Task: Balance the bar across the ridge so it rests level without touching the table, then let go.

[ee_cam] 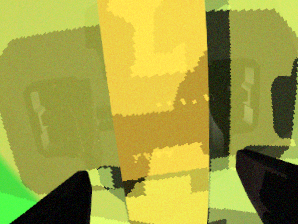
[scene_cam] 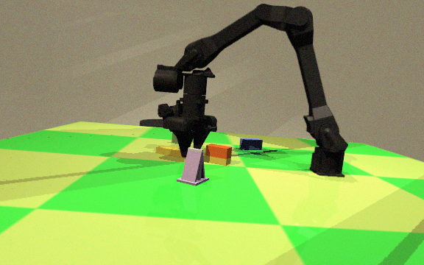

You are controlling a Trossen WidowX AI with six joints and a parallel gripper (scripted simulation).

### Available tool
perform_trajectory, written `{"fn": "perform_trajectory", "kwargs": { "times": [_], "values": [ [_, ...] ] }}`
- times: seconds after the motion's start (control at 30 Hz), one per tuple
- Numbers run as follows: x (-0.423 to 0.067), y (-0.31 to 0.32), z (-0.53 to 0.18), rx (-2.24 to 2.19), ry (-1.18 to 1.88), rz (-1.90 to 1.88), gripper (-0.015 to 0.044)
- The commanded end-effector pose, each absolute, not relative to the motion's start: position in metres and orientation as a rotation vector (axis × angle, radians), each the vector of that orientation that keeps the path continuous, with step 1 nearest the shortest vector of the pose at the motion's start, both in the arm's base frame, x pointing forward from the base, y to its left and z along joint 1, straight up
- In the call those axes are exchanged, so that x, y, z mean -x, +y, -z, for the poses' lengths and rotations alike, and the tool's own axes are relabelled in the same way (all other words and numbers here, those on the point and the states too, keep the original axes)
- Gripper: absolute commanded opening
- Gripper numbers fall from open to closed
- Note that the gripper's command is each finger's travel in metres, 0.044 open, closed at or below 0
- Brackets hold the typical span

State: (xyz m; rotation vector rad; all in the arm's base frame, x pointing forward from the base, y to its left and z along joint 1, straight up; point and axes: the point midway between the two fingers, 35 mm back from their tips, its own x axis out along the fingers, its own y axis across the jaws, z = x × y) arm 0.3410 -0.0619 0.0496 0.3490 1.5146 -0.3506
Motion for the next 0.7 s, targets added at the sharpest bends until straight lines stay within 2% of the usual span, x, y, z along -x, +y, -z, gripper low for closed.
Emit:
{"fn": "perform_trajectory", "kwargs": {
  "times": [0.0,0.03,0.23,0.5,0.63,0.67],
  "values": [
    [-0.3414,-0.0615,-0.0491,-0.355,1.513,0.353,0.0315],
    [-0.3414,-0.0615,-0.0491,-0.355,1.513,0.353,0.0315],
    [-0.341,-0.0619,-0.0495,-0.349,1.515,0.351,0.0157],
    [-0.341,-0.0619,-0.0495,-0.349,1.515,0.351,0.0104],
    [-0.342,-0.062,-0.0556,-0.349,1.514,0.351,0.0],
    [-0.3424,-0.0621,-0.058,-0.349,1.514,0.351,0.0]
  ]
}}
